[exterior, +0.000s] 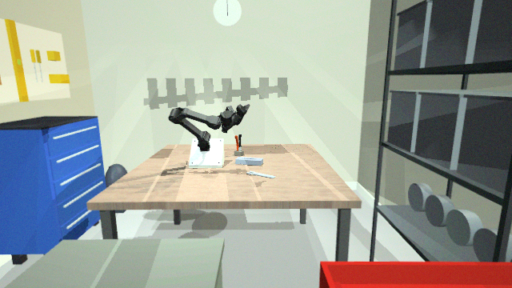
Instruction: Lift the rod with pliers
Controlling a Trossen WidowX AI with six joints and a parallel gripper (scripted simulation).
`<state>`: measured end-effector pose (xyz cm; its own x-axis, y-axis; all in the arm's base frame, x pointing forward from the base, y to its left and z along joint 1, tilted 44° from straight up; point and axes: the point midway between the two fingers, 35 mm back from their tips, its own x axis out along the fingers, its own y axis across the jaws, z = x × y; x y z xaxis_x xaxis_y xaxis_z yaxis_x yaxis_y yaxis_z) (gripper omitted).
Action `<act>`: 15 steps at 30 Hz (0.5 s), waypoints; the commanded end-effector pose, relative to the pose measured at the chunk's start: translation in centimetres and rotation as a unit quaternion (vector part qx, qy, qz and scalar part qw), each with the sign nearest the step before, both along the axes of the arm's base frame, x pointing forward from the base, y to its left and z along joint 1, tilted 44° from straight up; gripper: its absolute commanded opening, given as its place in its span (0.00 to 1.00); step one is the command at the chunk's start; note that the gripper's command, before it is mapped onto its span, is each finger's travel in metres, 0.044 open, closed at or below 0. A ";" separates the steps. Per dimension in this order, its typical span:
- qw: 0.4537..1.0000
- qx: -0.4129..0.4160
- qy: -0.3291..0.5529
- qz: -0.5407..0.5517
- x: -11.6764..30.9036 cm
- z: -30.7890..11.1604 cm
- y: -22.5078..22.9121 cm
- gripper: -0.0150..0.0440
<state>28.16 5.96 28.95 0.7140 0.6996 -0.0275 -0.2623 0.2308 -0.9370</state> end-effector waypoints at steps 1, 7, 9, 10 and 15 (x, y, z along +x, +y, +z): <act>1.000 0.005 0.005 -0.005 0.1 0.0 0.0 0.98; 0.956 0.205 0.132 -0.163 2.6 1.2 -2.0 1.00; 0.918 0.292 0.161 -0.213 3.2 1.8 -3.0 1.00; 0.895 0.337 0.172 -0.235 3.4 2.1 -3.5 1.00; 0.768 0.533 0.187 -0.303 3.4 3.3 -5.9 1.00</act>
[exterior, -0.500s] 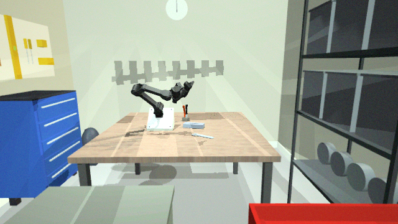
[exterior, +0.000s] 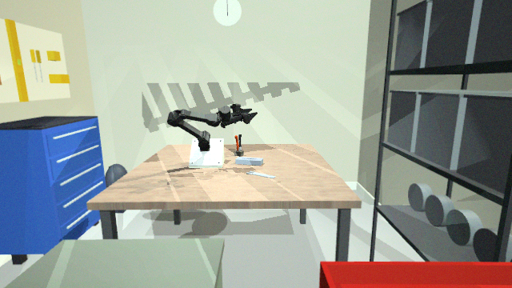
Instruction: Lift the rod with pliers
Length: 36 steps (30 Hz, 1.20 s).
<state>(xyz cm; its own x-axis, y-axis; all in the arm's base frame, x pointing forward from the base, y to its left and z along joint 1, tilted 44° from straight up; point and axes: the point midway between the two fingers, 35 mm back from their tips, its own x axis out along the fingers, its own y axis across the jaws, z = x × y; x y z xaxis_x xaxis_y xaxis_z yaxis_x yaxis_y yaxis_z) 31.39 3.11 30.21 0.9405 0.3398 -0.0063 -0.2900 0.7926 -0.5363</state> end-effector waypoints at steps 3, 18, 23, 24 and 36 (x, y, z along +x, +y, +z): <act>0.946 0.280 0.022 -0.160 0.2 2.1 -3.1 1.00; 0.943 0.290 0.048 -0.155 1.0 1.2 -2.4 1.00; 0.910 0.334 0.198 -0.144 4.3 -4.1 2.6 1.00; 0.900 0.340 0.232 -0.144 4.9 -5.5 3.8 1.00; 0.721 0.328 0.547 -0.269 3.1 -23.1 17.4 1.00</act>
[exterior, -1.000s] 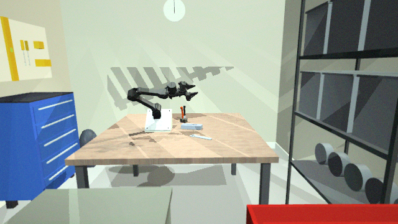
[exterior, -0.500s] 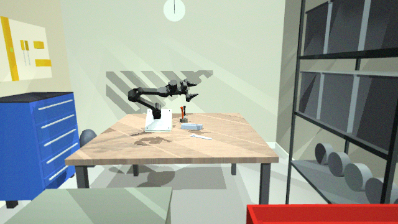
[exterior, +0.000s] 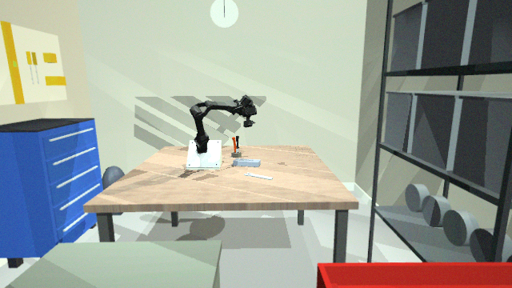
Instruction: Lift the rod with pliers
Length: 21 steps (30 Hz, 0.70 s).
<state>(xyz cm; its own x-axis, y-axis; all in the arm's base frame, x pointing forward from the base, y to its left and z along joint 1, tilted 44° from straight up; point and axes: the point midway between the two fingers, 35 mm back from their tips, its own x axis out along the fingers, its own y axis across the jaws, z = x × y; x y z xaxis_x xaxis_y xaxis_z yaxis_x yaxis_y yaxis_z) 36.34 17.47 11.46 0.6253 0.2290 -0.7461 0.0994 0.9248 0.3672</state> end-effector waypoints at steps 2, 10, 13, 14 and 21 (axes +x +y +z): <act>0.989 -0.027 0.141 -0.027 -3.5 -7.2 4.7 1.00; 0.938 -0.144 0.298 -0.101 -11.8 -17.1 9.0 1.00; 0.913 -0.200 0.327 -0.139 -15.0 -20.2 9.7 1.00; 0.904 -0.220 0.332 -0.153 -16.1 -21.1 9.8 1.00; 0.840 -0.367 0.312 -0.250 -23.8 -27.0 8.7 1.00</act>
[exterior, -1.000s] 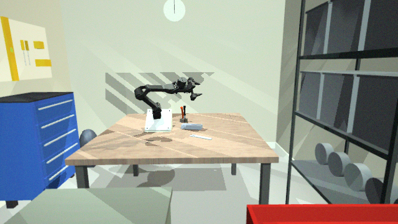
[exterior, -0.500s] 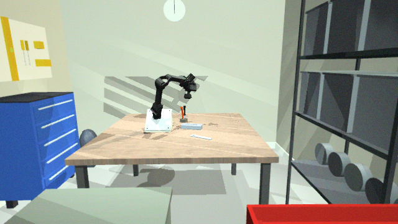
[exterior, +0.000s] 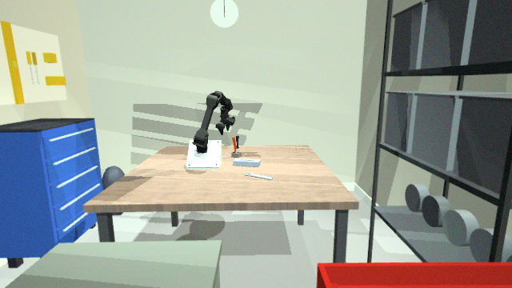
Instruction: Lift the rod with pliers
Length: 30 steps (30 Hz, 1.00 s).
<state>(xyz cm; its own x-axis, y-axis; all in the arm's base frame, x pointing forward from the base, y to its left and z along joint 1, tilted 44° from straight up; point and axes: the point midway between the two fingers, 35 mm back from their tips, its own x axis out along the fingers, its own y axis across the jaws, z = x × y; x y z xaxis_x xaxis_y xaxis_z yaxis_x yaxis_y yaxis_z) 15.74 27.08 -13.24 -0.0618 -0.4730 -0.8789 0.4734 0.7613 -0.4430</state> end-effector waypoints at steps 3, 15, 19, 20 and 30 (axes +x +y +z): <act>0.992 -0.123 -0.021 -0.019 -4.6 -3.3 -1.6 1.00; 0.992 -0.124 -0.021 -0.019 -3.8 -3.0 -2.0 1.00; 0.992 -0.124 -0.022 -0.019 -1.7 -2.2 -3.0 1.00; 0.992 -0.124 -0.022 -0.019 -1.2 -2.0 -3.3 1.00; 0.992 -0.126 -0.023 -0.019 2.1 -1.0 -5.1 1.00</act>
